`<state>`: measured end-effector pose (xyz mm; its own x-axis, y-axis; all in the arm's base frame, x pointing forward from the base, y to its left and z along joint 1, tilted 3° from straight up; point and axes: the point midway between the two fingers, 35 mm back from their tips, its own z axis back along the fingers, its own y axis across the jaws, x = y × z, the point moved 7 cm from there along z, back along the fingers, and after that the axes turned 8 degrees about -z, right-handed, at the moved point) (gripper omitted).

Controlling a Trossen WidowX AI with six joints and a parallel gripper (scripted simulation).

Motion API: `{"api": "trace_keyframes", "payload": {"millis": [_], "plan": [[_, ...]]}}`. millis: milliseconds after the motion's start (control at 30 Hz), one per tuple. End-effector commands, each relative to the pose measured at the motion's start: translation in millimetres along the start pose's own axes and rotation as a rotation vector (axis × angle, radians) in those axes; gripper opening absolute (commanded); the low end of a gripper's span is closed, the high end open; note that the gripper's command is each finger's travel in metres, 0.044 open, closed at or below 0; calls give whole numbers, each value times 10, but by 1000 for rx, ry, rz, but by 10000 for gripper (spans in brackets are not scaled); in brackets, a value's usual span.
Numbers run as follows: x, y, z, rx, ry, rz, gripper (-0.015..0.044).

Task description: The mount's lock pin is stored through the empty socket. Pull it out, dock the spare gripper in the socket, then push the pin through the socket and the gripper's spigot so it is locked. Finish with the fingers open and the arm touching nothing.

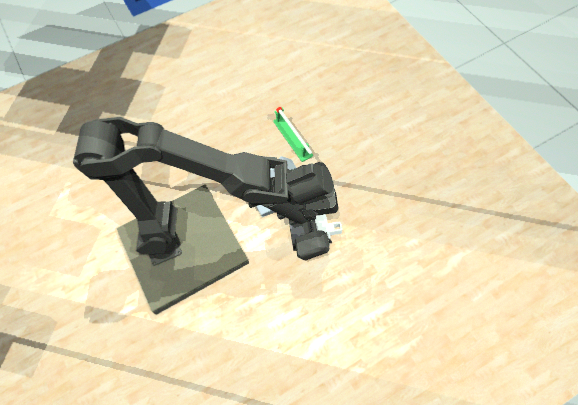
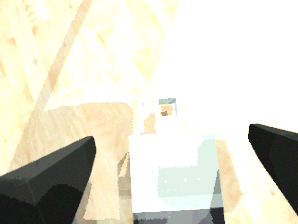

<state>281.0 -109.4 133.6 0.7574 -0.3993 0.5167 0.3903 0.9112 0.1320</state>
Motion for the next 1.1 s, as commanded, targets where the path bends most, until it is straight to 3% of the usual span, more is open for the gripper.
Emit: {"api": "trace_keyframes", "payload": {"millis": [0,1067], "plan": [[-61,-14,-86,-7,8,2,440],[-295,-50,-438,-7,8,3,440]]}}
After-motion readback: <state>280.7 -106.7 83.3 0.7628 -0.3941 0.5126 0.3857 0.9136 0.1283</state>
